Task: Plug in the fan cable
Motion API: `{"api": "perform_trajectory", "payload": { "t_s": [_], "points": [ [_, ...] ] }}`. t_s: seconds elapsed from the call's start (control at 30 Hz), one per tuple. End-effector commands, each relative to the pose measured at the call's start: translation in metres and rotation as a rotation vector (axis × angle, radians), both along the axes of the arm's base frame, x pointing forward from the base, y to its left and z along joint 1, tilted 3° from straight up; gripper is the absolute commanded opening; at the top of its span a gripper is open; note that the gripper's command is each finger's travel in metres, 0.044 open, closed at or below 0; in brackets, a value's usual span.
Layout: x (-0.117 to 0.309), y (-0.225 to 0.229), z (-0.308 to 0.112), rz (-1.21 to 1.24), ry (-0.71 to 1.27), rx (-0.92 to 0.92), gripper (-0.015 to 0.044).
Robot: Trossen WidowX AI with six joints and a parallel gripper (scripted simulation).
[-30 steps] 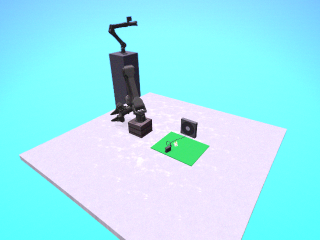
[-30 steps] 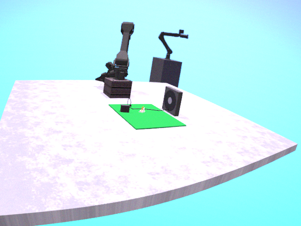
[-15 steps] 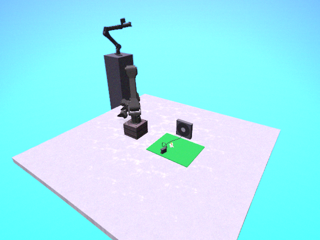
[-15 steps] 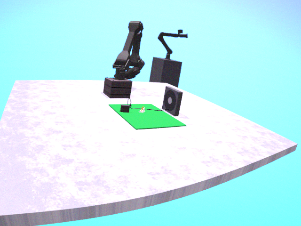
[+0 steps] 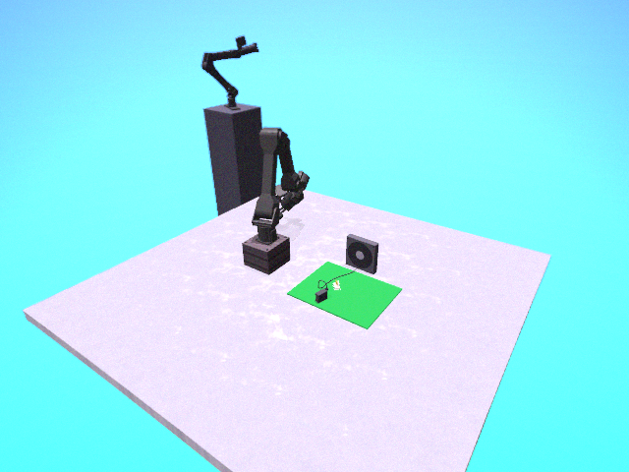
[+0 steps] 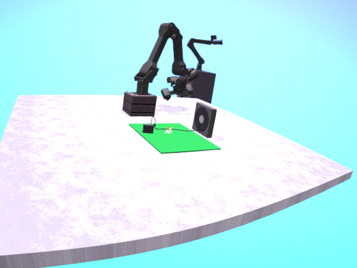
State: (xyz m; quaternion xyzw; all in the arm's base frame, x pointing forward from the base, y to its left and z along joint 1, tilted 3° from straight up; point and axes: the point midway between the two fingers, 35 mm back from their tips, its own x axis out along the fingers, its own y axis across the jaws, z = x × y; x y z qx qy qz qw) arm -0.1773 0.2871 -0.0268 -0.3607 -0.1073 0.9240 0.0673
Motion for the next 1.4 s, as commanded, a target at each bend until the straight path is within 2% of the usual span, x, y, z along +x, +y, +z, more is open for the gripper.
{"api": "perform_trajectory", "payload": {
  "t_s": [0.0, 0.3, 0.6, 0.8, 1.03, 1.17, 1.37],
  "points": [
    [0.041, 0.031, 0.004, -0.136, -0.063, 0.018, 0.0440],
    [0.177, 0.081, 0.024, -0.511, -0.244, 0.025, 0.0440],
    [0.332, 0.063, 0.053, -0.885, -0.443, -0.039, 0.0440],
    [0.426, 0.011, 0.078, -1.124, -0.575, -0.127, 0.0440],
    [0.508, -0.082, 0.111, -1.384, -0.718, -0.278, 0.0440],
    [0.526, -0.128, 0.114, -1.470, -0.748, -0.388, 0.0440],
    [0.526, -0.230, 0.096, -1.584, -0.709, -0.727, 0.0440]
  ]
}}
